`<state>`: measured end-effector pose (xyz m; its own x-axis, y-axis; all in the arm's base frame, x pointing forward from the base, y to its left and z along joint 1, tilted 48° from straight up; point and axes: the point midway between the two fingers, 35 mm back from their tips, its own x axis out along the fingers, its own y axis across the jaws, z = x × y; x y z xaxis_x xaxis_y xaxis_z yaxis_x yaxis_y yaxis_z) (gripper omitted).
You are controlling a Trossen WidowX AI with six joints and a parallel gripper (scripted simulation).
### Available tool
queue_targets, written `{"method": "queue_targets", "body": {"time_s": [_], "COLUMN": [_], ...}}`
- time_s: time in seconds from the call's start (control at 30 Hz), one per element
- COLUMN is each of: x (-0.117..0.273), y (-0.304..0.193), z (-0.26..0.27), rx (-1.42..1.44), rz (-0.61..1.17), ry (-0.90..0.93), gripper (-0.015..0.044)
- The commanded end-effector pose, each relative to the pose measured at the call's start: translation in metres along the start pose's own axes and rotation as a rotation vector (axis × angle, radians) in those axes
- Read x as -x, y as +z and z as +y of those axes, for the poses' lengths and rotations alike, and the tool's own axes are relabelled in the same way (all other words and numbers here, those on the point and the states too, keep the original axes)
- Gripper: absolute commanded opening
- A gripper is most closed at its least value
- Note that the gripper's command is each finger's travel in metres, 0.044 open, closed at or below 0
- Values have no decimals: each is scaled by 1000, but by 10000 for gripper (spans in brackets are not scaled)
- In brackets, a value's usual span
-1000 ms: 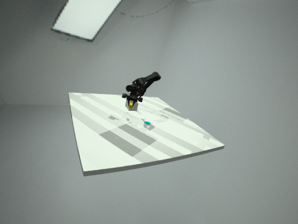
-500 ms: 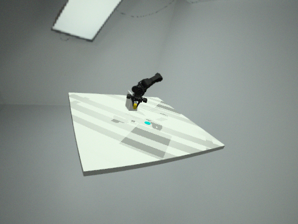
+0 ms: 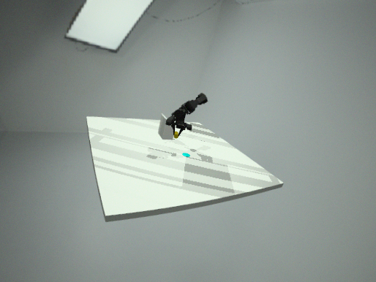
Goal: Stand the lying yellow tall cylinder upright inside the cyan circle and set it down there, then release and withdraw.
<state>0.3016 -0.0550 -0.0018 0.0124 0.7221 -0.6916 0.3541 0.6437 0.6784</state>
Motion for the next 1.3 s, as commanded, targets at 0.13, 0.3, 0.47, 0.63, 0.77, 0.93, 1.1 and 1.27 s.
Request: {"method": "queue_targets", "body": {"time_s": [0.13,0.3,0.47,0.63,0.77,0.93,1.1,1.27], "x": [5,6,7,8,8,8,8,4], "y": [3,3,1,-1,-3,-7,-8,-7], "z": [27,43,59,75,87,103,108,105], "rx": [15,25,35,44,52,62,66,74], "rz": [-12,-10,-8,-6,-3,1,2,-8], "ry": [5,8,12,17,21,26,27,4], "gripper": [105,105,105,105,105,105,105,105]}}
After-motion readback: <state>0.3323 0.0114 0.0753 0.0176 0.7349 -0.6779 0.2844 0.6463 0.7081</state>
